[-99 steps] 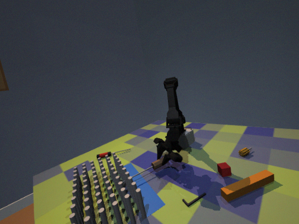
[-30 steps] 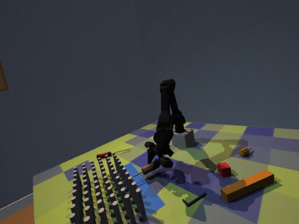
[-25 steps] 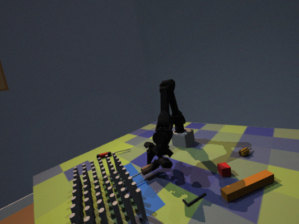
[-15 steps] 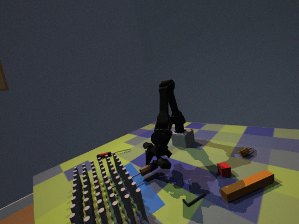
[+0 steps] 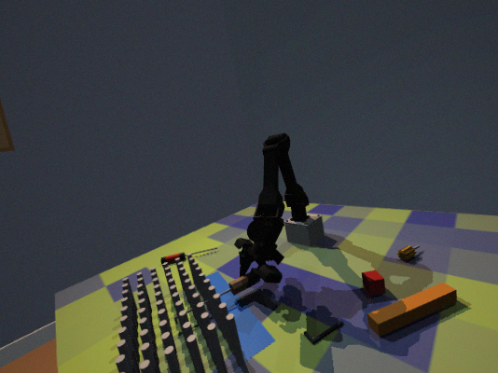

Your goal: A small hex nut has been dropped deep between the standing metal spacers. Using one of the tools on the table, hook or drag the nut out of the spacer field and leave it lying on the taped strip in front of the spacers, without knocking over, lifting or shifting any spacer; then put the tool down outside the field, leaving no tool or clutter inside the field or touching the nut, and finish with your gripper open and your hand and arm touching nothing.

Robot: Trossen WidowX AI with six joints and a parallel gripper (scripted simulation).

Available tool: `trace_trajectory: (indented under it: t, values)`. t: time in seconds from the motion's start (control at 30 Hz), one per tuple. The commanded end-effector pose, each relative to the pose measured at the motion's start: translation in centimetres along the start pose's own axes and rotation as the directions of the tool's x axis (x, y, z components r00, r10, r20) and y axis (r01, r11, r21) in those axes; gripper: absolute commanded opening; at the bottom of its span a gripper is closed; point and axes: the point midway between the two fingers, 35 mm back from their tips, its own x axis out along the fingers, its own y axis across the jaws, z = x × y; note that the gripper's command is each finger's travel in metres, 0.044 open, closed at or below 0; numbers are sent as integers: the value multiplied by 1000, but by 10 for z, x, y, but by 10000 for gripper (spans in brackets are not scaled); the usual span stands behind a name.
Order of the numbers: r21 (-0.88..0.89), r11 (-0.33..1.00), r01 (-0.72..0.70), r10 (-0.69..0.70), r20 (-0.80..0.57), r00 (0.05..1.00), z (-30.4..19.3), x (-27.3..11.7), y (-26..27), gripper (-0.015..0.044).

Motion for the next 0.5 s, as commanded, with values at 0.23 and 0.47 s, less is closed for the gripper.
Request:
trace_trajectory:
  t: [0.23, 0.47]
  values:
    - [3, 1000, 6, -6, -11, 1000, -11, 4, -1, 0]
    - [3, 1000, 6, -6, -12, 1000, -16, 7, 0, 0]
